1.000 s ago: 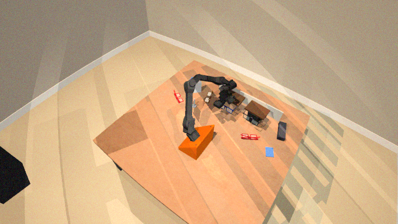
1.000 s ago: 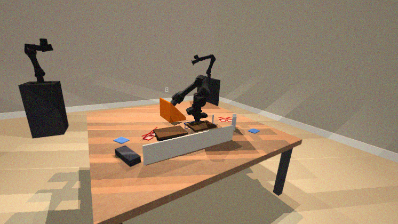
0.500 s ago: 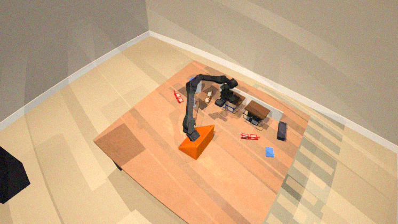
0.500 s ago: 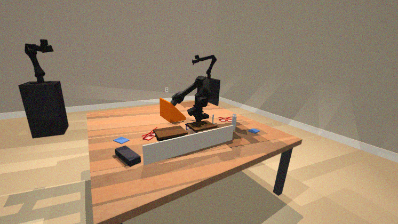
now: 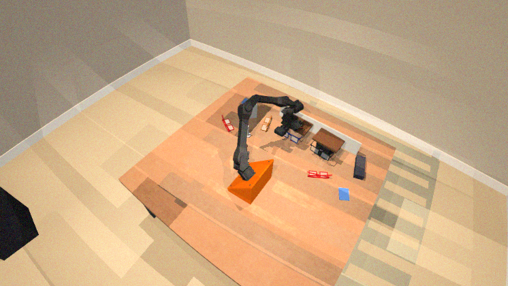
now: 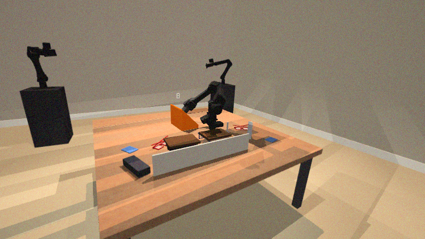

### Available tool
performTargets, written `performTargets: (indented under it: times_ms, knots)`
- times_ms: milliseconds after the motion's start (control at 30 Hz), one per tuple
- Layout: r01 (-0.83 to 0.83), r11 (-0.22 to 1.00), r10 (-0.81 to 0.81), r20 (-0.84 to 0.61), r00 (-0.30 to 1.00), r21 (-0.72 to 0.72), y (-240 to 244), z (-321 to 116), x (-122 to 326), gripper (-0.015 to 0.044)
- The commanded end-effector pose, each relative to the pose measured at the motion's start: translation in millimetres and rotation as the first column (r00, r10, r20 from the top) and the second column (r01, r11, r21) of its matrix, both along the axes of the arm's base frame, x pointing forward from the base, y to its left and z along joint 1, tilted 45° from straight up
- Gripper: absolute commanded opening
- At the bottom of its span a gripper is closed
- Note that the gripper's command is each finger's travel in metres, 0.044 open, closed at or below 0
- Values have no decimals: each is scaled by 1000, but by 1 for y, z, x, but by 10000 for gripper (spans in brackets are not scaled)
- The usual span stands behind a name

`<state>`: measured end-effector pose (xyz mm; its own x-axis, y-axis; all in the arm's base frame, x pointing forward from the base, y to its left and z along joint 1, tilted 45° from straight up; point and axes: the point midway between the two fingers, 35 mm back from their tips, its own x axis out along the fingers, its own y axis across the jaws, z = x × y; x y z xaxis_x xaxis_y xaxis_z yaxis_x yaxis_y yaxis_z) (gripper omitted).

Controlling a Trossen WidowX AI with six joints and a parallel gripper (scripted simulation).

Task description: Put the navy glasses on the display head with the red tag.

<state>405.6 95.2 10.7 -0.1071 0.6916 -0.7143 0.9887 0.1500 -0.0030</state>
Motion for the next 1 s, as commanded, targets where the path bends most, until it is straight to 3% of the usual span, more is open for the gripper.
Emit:
performTargets:
  times_ms: [0, 967]
  knots:
    - [4, 1000, -4, -4, 1000, 3, 2, 0, 0, 0]
    - [4, 1000, -4, -4, 1000, 3, 5, -4, 0, 0]
